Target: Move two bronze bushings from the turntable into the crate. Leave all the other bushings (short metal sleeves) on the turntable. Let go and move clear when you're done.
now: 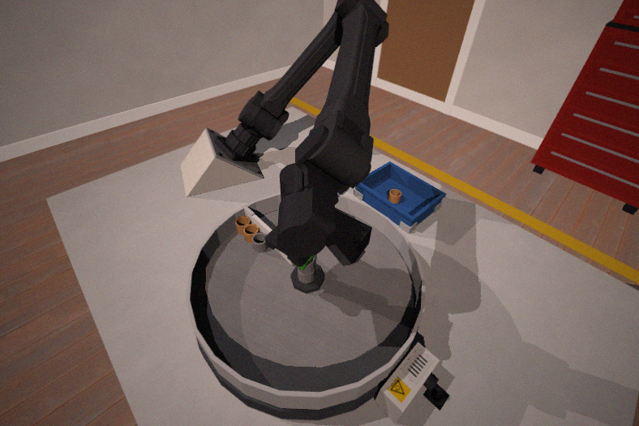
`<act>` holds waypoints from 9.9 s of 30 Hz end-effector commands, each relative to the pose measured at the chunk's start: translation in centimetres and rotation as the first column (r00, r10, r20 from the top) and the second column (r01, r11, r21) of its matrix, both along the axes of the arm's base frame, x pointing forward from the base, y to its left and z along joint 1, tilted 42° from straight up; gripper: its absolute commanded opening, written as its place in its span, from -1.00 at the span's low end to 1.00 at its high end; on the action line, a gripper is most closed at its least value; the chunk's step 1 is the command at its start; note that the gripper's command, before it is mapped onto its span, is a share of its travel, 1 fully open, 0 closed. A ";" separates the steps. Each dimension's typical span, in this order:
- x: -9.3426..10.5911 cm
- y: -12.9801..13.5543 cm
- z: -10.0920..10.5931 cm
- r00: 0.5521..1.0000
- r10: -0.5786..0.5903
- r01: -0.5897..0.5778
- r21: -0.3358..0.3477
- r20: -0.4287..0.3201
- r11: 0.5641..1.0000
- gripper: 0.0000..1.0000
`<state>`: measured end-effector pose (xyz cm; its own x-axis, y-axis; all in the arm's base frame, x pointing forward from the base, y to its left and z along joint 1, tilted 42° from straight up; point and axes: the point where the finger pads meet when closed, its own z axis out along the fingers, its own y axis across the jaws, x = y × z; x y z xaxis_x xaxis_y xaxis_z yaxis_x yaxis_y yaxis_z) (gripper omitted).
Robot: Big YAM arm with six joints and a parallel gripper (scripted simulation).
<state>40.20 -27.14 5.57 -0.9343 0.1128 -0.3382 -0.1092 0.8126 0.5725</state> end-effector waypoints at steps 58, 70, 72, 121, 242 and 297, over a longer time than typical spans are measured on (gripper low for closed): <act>0.2 0.8 0.7 1.000 -0.005 0.006 -0.017 0.017 1.000 -1.00; 0.2 0.8 0.7 1.000 -0.005 0.006 -0.017 0.017 1.000 -1.00; 0.2 0.8 0.7 1.000 -0.005 0.006 -0.017 0.017 1.000 -1.00; 0.3 1.0 1.2 1.000 -0.004 0.005 -0.009 0.010 1.000 -1.00; 1.5 -0.6 2.7 0.999 -0.009 0.010 -0.040 0.038 0.999 -0.72; -0.3 -3.0 4.0 1.000 -0.009 0.009 -0.025 0.026 1.000 -0.72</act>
<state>38.89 -27.87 8.24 -0.9374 0.1188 -0.3273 -0.1013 0.8063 0.5827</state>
